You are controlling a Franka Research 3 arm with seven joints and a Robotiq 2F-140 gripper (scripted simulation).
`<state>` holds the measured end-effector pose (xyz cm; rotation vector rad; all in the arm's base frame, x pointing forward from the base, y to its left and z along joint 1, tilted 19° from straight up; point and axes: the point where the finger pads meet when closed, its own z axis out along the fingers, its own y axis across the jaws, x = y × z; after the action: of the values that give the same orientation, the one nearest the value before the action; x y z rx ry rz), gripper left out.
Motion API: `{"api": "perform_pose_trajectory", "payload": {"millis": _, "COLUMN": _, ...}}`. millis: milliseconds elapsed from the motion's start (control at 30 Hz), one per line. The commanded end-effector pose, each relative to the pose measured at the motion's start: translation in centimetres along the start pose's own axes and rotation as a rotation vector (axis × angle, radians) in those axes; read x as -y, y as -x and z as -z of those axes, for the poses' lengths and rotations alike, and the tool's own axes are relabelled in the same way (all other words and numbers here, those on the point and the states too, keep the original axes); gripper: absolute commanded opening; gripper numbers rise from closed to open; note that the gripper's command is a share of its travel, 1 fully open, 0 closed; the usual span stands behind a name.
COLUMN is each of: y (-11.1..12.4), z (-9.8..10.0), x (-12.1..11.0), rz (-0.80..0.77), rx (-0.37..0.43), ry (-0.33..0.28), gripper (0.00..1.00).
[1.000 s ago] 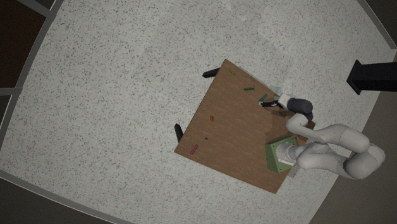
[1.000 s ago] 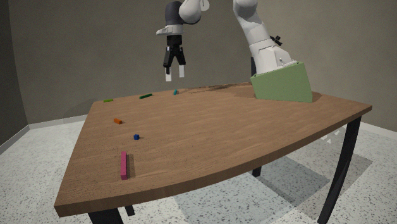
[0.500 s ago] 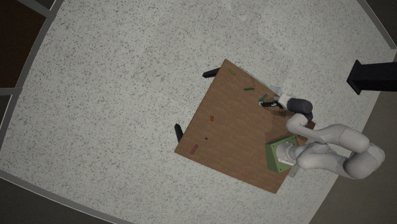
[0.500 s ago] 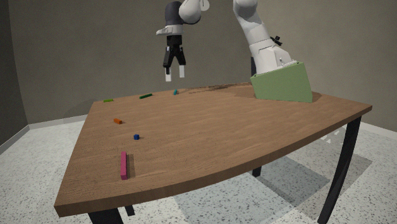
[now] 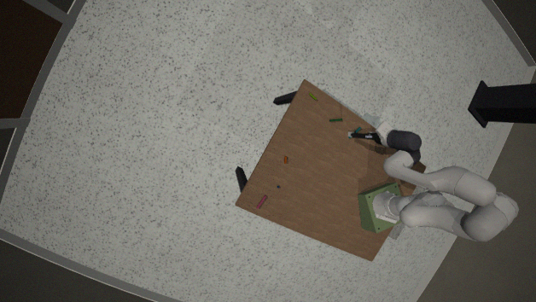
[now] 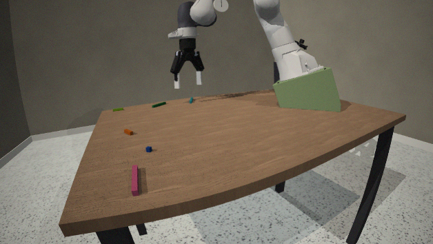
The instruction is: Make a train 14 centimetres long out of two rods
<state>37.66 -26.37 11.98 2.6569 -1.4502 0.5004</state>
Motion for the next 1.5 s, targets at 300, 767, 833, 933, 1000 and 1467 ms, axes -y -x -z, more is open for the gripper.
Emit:
{"api": "perform_pose_trajectory", "payload": {"millis": 300, "y": -0.6, "z": 0.0, "x": 0.6, "rz": -0.321, "rx": -0.009, "ry": 0.019, "gripper": 1.0}}
{"api": "perform_pose_trajectory", "payload": {"millis": 767, "y": -1.2, "z": 0.0, "x": 1.2, "rz": -0.547, "rx": -0.013, "ry": 0.021, "gripper": 1.0}}
{"api": "perform_pose_trajectory", "payload": {"millis": 833, "y": -1.3, "z": 0.0, "x": 1.3, "rz": -0.592, "rx": -0.014, "ry": 0.021, "gripper": 1.0}}
{"api": "perform_pose_trajectory", "payload": {"millis": 933, "y": -1.4, "z": 0.0, "x": 1.5, "rz": -0.644, "rx": -0.015, "ry": 0.021, "gripper": 1.0}}
{"api": "perform_pose_trajectory", "payload": {"millis": 1000, "y": -1.5, "z": 0.0, "x": 1.6, "rz": -0.678, "rx": -0.016, "ry": 0.021, "gripper": 1.0}}
{"api": "perform_pose_trajectory", "payload": {"millis": 1467, "y": -2.1, "z": 0.0, "x": 2.3, "rz": -0.911, "rx": -0.02, "ry": 0.021, "gripper": 1.0}}
